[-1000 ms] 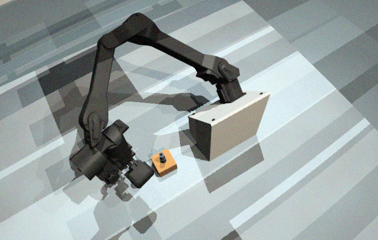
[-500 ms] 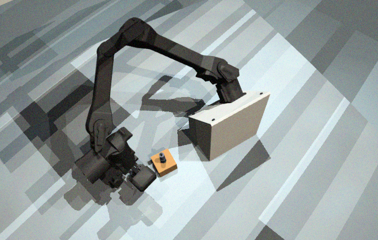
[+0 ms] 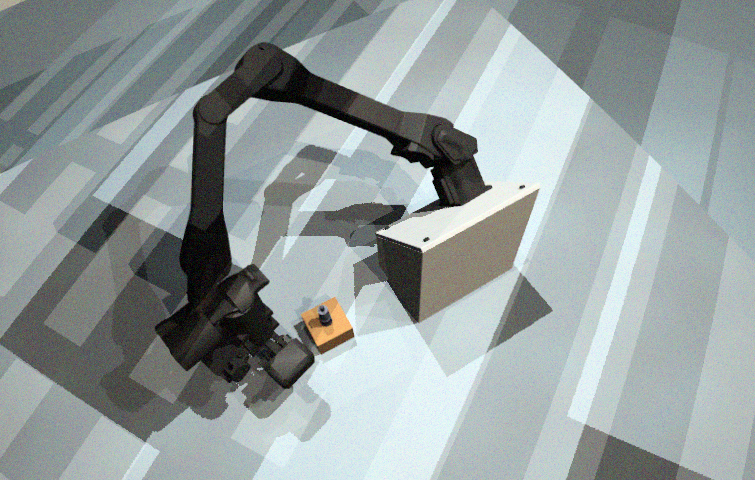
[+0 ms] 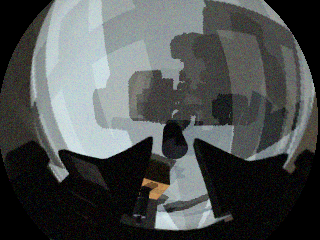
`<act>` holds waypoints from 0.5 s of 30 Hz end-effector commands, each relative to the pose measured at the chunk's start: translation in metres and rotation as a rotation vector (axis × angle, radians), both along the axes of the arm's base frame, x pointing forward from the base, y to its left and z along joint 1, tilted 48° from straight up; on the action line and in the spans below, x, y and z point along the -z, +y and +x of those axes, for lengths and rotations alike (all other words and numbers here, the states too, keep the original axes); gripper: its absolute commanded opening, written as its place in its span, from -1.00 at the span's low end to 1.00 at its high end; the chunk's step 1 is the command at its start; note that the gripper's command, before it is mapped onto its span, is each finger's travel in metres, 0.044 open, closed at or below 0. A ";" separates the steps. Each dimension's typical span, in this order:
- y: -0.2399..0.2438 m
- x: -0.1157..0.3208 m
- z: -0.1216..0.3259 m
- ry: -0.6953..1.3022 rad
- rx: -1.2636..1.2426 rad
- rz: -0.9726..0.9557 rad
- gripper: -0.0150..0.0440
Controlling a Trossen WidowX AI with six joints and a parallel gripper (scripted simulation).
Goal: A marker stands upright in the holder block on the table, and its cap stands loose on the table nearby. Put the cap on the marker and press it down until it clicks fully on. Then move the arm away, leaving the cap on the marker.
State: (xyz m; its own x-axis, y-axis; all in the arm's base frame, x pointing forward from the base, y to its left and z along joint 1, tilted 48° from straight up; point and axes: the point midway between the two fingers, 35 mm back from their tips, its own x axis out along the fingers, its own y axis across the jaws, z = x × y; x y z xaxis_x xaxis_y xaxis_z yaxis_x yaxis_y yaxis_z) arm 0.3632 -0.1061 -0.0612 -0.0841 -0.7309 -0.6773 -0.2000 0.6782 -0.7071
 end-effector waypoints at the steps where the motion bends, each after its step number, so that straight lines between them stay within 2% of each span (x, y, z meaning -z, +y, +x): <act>1: -0.005 0.004 -0.002 0.006 -0.002 -0.004 0.31; 13: -0.017 0.015 -0.004 0.006 -0.002 -0.006 0.31; 15: -0.017 0.015 -0.004 0.006 -0.002 -0.006 0.13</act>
